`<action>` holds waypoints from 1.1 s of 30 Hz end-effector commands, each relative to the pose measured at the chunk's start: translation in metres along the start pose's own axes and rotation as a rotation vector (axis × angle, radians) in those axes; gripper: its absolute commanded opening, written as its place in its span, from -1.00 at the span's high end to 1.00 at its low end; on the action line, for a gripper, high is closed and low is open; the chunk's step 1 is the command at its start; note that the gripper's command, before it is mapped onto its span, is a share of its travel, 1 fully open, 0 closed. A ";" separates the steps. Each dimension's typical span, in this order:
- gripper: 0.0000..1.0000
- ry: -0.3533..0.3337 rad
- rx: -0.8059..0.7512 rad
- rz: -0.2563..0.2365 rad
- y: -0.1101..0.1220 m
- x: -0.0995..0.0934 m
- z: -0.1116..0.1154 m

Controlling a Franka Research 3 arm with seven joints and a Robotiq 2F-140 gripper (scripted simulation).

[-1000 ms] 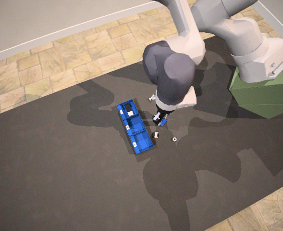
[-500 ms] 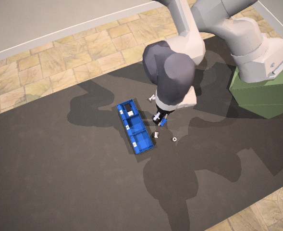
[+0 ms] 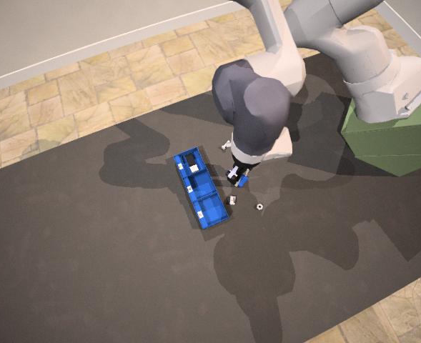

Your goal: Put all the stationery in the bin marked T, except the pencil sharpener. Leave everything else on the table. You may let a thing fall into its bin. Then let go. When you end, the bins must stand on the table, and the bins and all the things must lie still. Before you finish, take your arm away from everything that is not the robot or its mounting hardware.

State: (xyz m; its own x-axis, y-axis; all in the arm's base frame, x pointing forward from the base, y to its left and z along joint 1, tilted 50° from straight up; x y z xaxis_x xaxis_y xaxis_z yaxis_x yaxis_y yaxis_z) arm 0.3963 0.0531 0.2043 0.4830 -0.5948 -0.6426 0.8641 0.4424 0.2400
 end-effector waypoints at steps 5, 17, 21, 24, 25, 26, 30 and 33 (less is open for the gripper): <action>0.57 -0.002 0.001 -0.002 -0.001 -0.020 0.000; 0.57 -0.002 0.001 -0.002 -0.001 -0.054 0.000; 0.57 -0.002 0.001 -0.002 -0.001 -0.057 0.000; 0.57 -0.002 0.001 -0.002 -0.001 -0.057 0.000; 0.57 -0.002 0.001 -0.002 -0.001 -0.057 0.000; 0.57 -0.002 0.001 -0.002 -0.001 -0.057 0.000; 0.57 -0.002 0.001 -0.002 -0.001 -0.057 0.000; 0.57 -0.002 0.001 -0.002 -0.001 -0.057 0.000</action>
Point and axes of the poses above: the point where the finger pads meet when closed, its own x axis out along the fingers, its own y axis across the jaws, z = x × y, the point moved 10 cm from there along -x, back along the fingers, and after that the axes turned 3 degrees about x, right-handed, at the moved point
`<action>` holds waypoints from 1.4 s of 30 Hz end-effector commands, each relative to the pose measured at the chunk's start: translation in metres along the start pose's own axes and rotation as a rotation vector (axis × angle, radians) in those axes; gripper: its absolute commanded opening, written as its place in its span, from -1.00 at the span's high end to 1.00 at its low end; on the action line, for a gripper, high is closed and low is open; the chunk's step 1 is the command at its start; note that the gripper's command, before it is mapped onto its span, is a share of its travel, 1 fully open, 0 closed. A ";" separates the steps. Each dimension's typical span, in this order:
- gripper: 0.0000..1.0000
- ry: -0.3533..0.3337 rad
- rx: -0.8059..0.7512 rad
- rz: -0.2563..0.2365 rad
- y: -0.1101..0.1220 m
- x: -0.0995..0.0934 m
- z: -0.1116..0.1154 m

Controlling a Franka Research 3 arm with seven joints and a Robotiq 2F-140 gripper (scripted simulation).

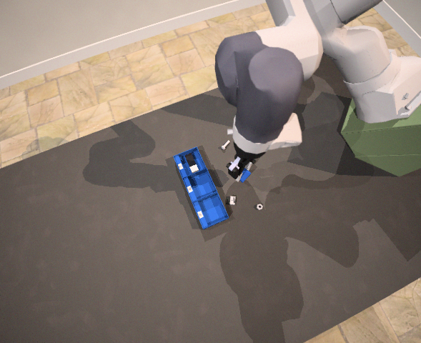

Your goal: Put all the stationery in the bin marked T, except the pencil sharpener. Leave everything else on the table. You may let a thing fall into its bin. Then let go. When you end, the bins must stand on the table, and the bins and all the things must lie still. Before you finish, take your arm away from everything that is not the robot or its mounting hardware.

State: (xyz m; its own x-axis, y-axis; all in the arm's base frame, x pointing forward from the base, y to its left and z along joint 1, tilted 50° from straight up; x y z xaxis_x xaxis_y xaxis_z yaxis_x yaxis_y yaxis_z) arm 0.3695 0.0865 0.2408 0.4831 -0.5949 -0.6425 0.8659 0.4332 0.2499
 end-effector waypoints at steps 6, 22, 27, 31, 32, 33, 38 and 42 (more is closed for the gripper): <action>0.57 -0.002 -0.012 -0.002 0.000 -0.002 0.000; 0.57 -0.002 -0.012 -0.002 0.037 -0.002 0.070; 0.57 -0.002 -0.012 -0.002 0.037 -0.002 0.070; 0.57 -0.002 0.138 -0.002 0.045 -0.002 0.086; 0.57 -0.002 0.188 -0.002 0.048 -0.002 0.091; 0.57 -0.002 0.188 -0.002 0.048 -0.002 0.091; 0.57 -0.002 0.323 -0.001 0.059 -0.002 0.112; 0.57 -0.002 0.415 0.000 0.070 -0.002 0.134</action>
Point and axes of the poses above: the point where the finger pads meet when closed, its own x axis out along the fingers, its own y axis across the jaws, z = x × y, the point moved 10 cm from there along -x, back along the fingers, and after that the axes turned 3 degrees about x, right-handed, at the moved point
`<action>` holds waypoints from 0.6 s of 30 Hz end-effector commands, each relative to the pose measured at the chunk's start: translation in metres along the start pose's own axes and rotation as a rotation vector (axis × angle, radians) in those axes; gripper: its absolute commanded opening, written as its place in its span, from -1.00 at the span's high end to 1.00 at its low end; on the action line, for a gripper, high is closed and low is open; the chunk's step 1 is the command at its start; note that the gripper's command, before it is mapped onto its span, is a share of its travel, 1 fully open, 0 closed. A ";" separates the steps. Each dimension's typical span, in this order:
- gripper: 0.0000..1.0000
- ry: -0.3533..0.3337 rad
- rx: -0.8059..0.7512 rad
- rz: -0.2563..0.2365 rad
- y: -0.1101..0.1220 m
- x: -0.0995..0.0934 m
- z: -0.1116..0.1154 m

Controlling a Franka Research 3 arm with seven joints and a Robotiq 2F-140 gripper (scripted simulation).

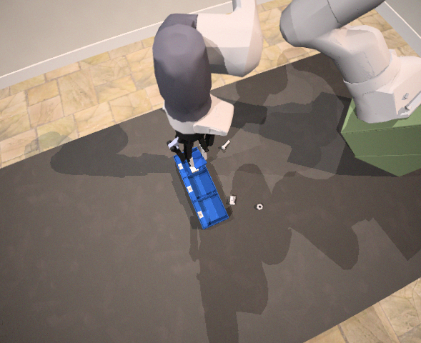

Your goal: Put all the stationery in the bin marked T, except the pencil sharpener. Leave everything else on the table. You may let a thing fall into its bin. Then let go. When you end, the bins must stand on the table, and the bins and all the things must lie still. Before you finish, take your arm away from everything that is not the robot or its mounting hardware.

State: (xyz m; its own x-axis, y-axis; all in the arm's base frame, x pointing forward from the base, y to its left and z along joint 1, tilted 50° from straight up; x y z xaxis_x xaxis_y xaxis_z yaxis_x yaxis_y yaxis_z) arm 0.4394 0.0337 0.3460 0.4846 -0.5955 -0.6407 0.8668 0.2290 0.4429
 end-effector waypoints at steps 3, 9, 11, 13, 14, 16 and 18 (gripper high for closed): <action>0.57 -0.001 0.204 -0.001 0.015 0.001 0.016; 0.57 -0.001 0.281 -0.002 0.015 0.001 0.016; 0.57 -0.001 0.338 -0.006 0.015 0.001 0.016; 0.57 0.000 0.368 -0.008 0.016 0.001 0.016; 0.57 0.000 0.383 -0.008 0.016 0.001 0.016; 0.57 0.000 0.413 -0.010 0.016 0.001 0.016; 0.57 0.001 0.443 -0.012 0.016 0.001 0.016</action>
Point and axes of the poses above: the point where the finger pads meet when closed, its own x axis out along the fingers, its own y axis across the jaws, z = x × y, the point moved 10 cm from there along -x, back along the fingers, and after that the axes turned 3 degrees about x, right-handed, at the moved point
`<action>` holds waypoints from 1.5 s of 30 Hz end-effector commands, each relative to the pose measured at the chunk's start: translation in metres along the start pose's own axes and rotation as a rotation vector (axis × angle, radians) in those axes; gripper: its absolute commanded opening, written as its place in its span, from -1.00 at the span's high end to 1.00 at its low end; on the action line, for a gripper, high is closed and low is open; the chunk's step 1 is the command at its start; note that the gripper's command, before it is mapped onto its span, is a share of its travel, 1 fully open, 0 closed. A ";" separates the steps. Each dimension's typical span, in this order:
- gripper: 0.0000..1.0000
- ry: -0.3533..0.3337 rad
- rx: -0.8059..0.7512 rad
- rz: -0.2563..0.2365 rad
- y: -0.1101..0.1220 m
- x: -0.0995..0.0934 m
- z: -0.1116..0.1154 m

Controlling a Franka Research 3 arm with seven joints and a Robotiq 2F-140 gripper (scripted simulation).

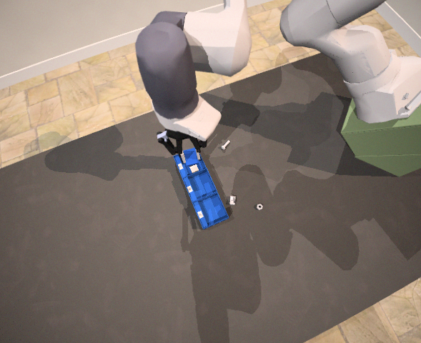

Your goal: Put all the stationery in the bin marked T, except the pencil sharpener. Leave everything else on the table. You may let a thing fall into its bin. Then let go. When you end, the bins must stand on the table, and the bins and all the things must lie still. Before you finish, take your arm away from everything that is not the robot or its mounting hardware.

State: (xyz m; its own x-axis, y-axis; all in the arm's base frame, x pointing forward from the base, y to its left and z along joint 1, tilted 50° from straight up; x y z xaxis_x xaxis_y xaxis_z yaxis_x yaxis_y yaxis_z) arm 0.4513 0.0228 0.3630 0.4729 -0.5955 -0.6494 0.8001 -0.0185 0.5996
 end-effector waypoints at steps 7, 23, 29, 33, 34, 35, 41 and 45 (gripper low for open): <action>0.57 0.002 0.232 -0.002 0.001 -0.001 -0.001; 0.57 0.003 0.483 -0.013 0.002 -0.001 -0.002; 0.57 0.004 0.567 -0.015 0.003 -0.001 -0.002; 0.57 0.004 0.627 -0.016 0.003 -0.001 -0.002; 0.57 0.003 0.641 -0.016 0.003 -0.001 -0.002; 0.57 0.003 0.656 -0.016 0.003 -0.001 -0.002; 0.57 0.003 0.730 -0.017 0.003 -0.001 -0.002; 0.57 0.003 0.798 -0.016 0.003 -0.001 -0.002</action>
State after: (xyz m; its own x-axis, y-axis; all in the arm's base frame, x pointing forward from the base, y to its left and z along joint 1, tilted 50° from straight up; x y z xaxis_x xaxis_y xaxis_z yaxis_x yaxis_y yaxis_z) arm 0.4541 0.0231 0.3649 0.4597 -0.5876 -0.6659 0.4190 -0.5177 0.7460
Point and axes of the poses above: the point where the finger pads meet when closed, its own x axis out along the fingers, its own y axis across the jaws, z = x × y, the point moved 10 cm from there along -x, back along the fingers, and after that the axes turned 3 degrees about x, right-handed, at the moved point
